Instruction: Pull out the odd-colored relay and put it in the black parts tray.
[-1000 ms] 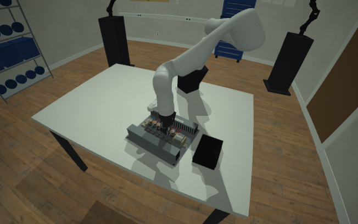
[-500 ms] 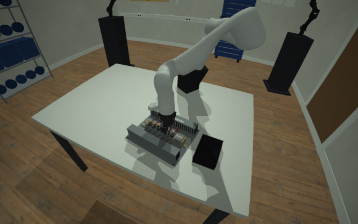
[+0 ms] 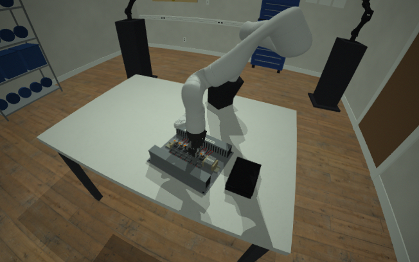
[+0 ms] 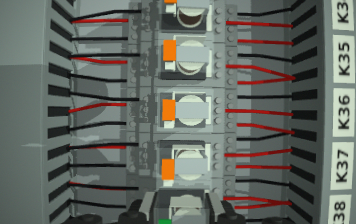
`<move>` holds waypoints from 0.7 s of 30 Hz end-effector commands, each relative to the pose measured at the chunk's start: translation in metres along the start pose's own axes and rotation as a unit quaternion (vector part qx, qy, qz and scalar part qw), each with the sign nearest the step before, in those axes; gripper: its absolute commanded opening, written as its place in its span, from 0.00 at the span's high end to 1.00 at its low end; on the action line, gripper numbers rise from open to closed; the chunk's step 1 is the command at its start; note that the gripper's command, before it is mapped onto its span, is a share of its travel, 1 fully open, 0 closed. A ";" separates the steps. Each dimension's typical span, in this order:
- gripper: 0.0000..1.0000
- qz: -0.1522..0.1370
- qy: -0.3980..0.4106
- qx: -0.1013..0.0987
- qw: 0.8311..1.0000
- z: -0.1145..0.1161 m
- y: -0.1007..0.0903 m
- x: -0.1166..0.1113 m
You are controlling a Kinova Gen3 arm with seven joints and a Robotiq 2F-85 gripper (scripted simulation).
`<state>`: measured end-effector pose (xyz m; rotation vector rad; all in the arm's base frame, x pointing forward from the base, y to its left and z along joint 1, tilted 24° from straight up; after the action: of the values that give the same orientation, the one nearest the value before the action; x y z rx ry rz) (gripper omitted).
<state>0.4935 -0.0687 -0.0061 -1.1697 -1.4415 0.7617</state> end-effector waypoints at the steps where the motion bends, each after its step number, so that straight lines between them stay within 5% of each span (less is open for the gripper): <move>1: 1.00 0.000 0.000 -0.001 1.000 0.000 -0.001 0.000; 21: 1.00 0.003 0.000 -0.014 1.000 0.001 -0.001 0.000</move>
<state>0.4918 -0.0681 -0.0062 -1.1944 -1.4520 0.7496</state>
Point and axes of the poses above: the point where the finger pads meet when closed, its own y axis out along the fingers, its own z axis across the jaws, x = y × z, the point moved 4 cm from there along -y, back along the fingers, and after that the axes turned 14 degrees about -y, right-handed, at the moved point
